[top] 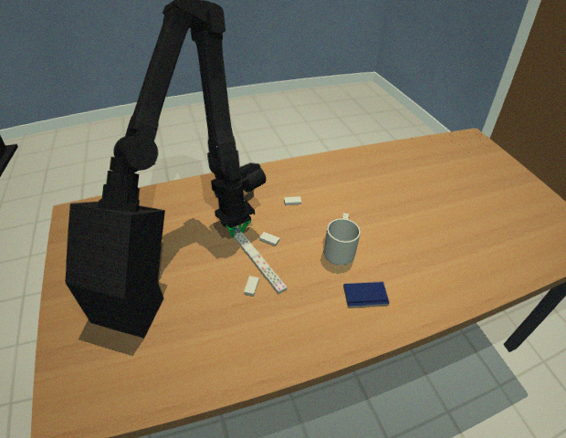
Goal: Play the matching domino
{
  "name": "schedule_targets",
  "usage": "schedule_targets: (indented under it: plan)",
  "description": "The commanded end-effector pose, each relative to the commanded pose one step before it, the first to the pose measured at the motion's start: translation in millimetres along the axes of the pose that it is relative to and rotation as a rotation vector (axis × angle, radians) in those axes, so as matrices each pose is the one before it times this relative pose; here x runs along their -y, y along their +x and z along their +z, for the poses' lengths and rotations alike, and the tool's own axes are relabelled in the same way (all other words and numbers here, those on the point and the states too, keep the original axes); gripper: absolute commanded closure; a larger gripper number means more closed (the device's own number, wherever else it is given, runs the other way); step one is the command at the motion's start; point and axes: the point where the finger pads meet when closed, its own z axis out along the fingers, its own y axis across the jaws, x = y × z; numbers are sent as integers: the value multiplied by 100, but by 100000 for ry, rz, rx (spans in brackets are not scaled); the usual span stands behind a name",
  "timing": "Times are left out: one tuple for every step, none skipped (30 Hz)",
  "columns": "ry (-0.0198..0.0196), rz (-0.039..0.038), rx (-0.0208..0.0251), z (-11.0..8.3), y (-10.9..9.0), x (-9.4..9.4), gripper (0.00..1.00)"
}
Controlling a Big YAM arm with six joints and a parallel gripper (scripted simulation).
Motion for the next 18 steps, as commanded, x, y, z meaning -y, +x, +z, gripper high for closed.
schedule_targets:
  plan:
    - [-83,-79,57,105,442,-130,77]
    - [0,0,0,0,0,0,77]
    - [372,67,-51,-183,-383,211,77]
    - [-42,-9,19,15,49,-18,77]
    - [-42,-9,19,15,49,-18,77]
    - [-42,-9,19,15,49,-18,77]
    - [-42,-9,19,15,49,-18,77]
    - [-42,-9,19,15,49,-18,77]
    - [-42,-9,19,15,49,-18,77]
    - [-42,-9,19,15,49,-18,77]
    - [-42,-9,19,15,49,-18,77]
    - [-42,-9,19,15,49,-18,77]
    - [0,0,0,0,0,0,77]
    - [0,0,0,0,0,0,77]
    - [0,0,0,0,0,0,77]
    - [0,0,0,0,0,0,77]
    - [0,0,0,0,0,0,77]
    - [0,0,0,0,0,0,77]
